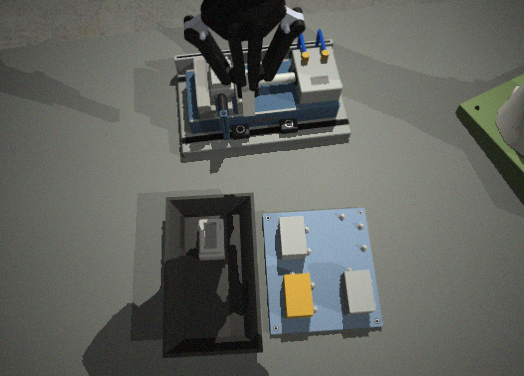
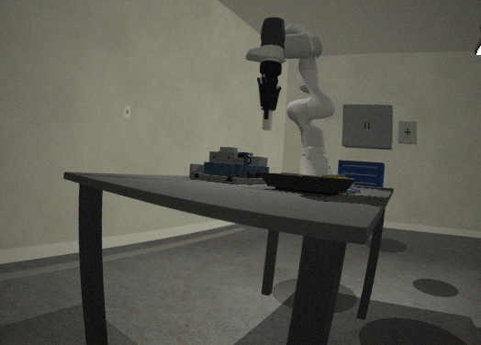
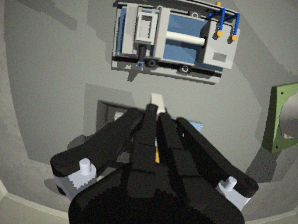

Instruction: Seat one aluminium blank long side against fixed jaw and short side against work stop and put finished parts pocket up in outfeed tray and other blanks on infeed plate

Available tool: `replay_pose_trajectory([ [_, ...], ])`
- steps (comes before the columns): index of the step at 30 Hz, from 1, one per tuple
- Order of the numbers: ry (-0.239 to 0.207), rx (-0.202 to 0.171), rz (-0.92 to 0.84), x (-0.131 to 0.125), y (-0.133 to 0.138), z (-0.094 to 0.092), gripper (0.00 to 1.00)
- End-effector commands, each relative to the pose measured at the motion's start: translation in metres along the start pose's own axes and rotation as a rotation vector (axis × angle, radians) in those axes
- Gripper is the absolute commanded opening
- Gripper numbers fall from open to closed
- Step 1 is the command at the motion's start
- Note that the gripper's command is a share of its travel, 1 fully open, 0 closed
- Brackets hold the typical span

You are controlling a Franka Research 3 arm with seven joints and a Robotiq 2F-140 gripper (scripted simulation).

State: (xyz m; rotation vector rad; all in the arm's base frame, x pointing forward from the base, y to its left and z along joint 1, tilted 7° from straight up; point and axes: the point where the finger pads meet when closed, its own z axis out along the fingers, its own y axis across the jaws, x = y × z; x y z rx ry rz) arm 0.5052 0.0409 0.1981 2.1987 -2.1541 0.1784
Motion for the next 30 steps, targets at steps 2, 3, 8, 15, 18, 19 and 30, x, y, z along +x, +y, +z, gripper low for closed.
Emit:
replay_pose_trajectory([
  [2,-0.008,0.006,-0.042,-0.001,-0.001,-0.001,0.00],
  [3,-0.008,0.006,-0.042,-0.001,-0.001,-0.001,0.00],
  [8,-0.008,0.006,-0.042,-0.001,-0.001,-0.001,0.00],
  [15,-0.008,0.006,-0.042,-0.001,-0.001,-0.001,0.00],
  [18,-0.008,0.006,-0.042,-0.001,-0.001,-0.001,0.00],
  [19,-0.008,0.006,-0.042,-0.001,-0.001,-0.001,0.00],
  [30,-0.008,0.007,-0.043,0.103,-0.034,0.000,0.00],
])
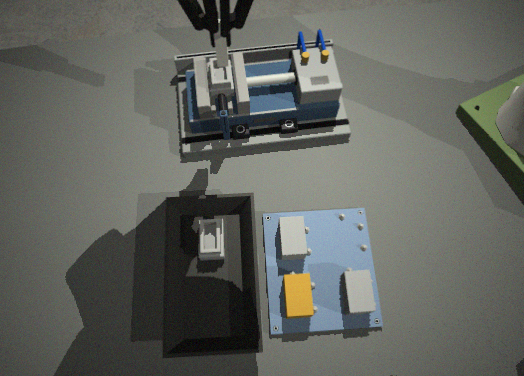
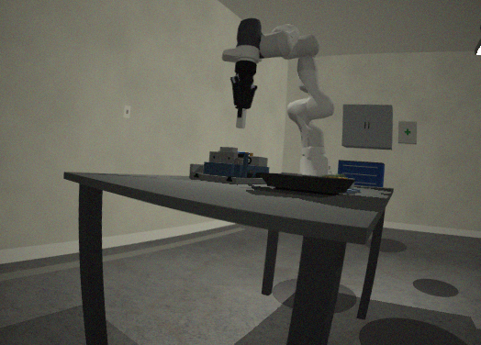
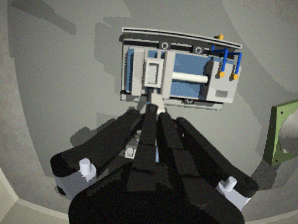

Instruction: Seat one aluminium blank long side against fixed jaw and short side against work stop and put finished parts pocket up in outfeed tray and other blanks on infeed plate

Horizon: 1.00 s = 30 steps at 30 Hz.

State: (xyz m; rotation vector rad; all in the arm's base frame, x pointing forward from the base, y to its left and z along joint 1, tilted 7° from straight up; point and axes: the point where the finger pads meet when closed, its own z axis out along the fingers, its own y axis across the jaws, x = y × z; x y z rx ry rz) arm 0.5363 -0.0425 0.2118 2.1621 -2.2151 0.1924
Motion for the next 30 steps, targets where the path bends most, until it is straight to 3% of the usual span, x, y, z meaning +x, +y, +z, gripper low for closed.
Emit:
replay_pose_trajectory([
  [1,-0.003,-0.009,-0.088,0.018,-0.005,0.002,0.00],
  [4,-0.001,-0.009,-0.089,0.035,-0.009,0.002,0.00],
  [5,-0.001,-0.009,-0.089,0.035,-0.009,0.002,0.40],
  [30,-0.001,-0.009,-0.089,0.035,-0.009,0.002,0.40],
])
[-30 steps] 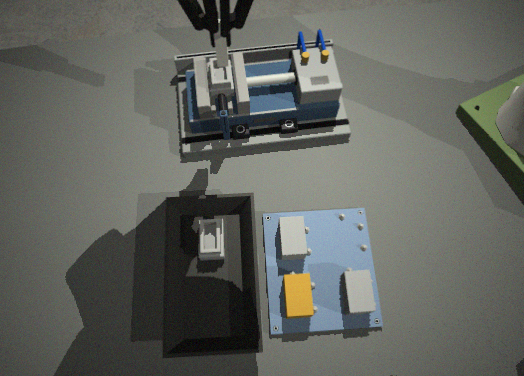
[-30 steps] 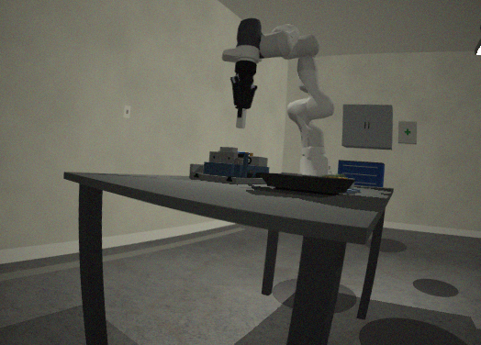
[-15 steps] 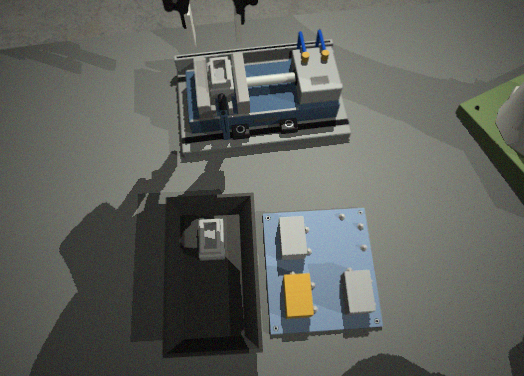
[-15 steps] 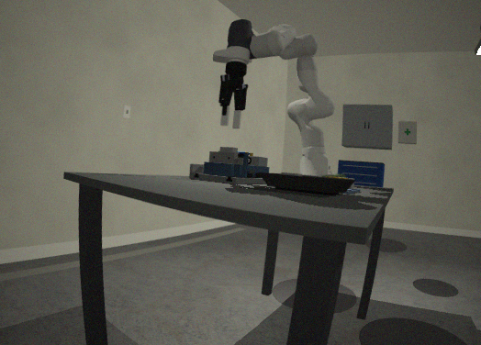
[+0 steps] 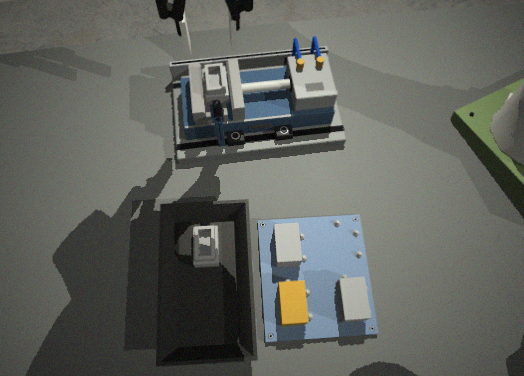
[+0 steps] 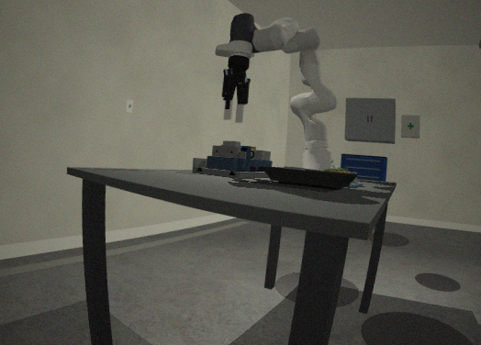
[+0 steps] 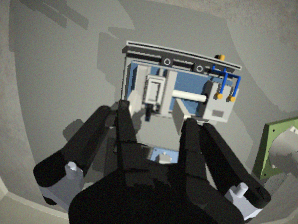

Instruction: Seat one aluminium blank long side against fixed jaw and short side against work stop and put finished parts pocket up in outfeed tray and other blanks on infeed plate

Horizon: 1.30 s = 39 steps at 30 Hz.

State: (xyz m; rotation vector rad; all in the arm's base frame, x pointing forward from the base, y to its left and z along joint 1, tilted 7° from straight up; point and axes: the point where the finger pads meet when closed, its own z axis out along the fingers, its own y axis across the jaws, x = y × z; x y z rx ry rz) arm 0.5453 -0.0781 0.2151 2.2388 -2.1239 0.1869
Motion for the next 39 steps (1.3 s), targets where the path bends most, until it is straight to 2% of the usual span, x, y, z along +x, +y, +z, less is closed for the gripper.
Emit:
replay_pose_trajectory([
  [1,-0.004,-0.005,-0.011,0.000,0.001,0.001,0.40],
  [22,-0.005,-0.005,-0.011,-0.001,0.001,0.005,0.40],
  [39,-0.005,-0.005,-0.011,-0.001,0.001,0.027,0.40],
])
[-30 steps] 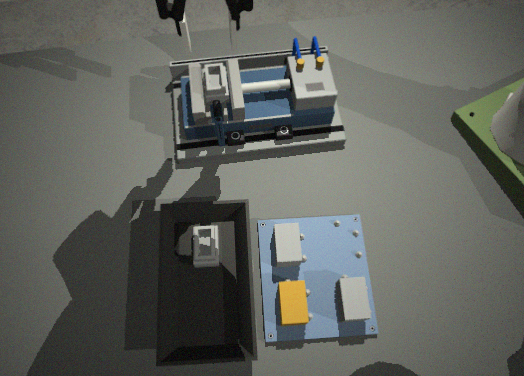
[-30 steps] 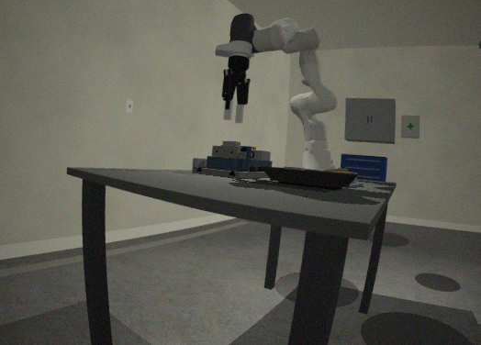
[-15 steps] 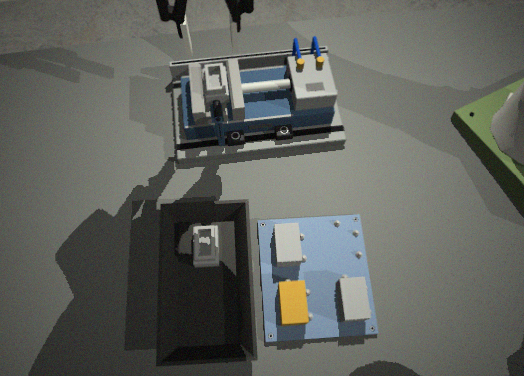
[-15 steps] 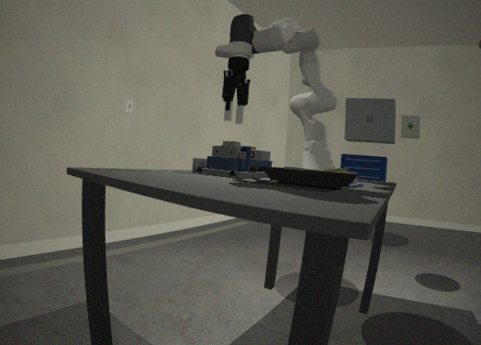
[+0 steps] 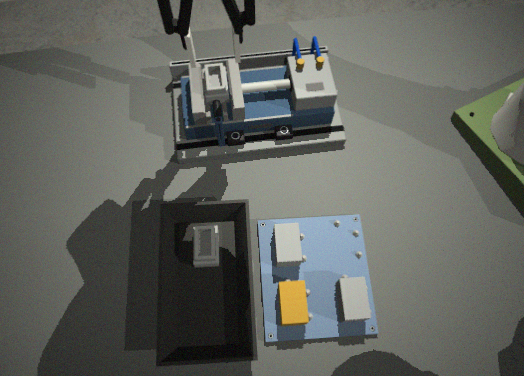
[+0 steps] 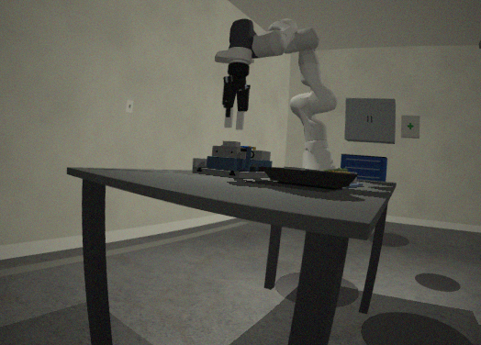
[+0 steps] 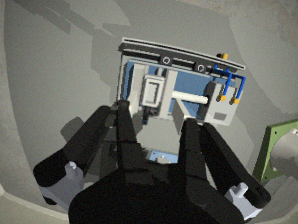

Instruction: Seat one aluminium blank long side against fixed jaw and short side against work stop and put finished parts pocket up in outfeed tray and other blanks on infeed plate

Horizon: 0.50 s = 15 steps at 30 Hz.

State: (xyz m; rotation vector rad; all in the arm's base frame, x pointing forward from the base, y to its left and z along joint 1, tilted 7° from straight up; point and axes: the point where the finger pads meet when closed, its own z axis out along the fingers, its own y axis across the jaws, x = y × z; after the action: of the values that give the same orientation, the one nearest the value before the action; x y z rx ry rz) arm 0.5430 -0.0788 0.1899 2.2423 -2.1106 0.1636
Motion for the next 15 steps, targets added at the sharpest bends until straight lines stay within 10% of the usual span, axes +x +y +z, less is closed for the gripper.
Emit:
replay_pose_trajectory([
  [1,0.001,0.010,-0.003,0.002,-0.003,0.004,0.40],
  [15,0.001,0.010,-0.003,0.002,-0.004,0.029,0.40],
])
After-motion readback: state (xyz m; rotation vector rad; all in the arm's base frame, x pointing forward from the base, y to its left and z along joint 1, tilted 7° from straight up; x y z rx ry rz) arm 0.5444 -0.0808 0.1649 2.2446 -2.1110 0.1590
